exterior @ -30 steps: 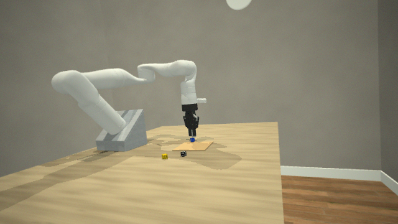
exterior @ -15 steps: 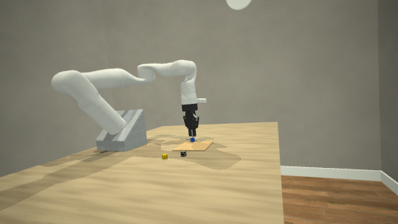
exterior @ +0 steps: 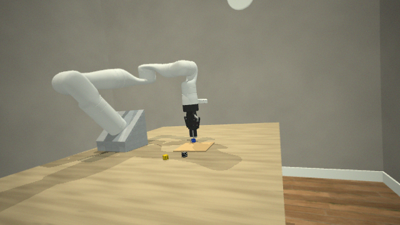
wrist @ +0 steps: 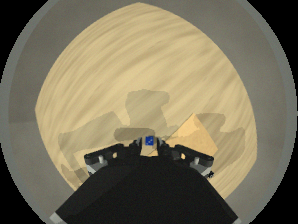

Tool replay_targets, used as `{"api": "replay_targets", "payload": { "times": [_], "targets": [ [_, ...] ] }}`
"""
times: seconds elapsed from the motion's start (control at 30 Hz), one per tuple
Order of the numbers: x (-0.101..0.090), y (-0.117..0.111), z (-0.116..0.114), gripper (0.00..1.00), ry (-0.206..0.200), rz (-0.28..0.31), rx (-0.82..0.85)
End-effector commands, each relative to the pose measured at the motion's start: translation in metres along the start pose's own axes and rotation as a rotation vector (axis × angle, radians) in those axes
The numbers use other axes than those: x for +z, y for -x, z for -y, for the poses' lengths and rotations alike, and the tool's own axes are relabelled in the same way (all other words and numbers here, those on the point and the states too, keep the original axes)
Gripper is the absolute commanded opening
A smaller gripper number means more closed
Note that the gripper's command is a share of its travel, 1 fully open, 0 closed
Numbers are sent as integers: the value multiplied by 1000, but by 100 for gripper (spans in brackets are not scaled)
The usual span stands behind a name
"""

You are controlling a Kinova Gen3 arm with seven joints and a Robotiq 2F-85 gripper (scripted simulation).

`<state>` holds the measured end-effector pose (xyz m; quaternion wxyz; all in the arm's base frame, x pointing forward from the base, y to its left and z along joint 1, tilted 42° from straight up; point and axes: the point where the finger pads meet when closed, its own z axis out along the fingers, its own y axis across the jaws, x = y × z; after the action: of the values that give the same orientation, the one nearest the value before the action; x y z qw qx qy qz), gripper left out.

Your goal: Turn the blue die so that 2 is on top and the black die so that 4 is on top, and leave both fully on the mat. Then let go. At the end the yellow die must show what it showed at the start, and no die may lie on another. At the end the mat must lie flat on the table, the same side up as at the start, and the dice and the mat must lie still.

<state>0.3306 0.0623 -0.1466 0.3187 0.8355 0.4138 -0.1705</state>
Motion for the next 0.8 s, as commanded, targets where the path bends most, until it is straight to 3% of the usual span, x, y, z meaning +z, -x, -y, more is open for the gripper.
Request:
{"api": "replay_targets", "payload": {
  "times": [0.0, 0.77],
  "targets": [
    [-1, -1, 0, 31, 0, -2, 0],
    [11, -1, 0, 31, 0, -2, 0]
  ]
}}
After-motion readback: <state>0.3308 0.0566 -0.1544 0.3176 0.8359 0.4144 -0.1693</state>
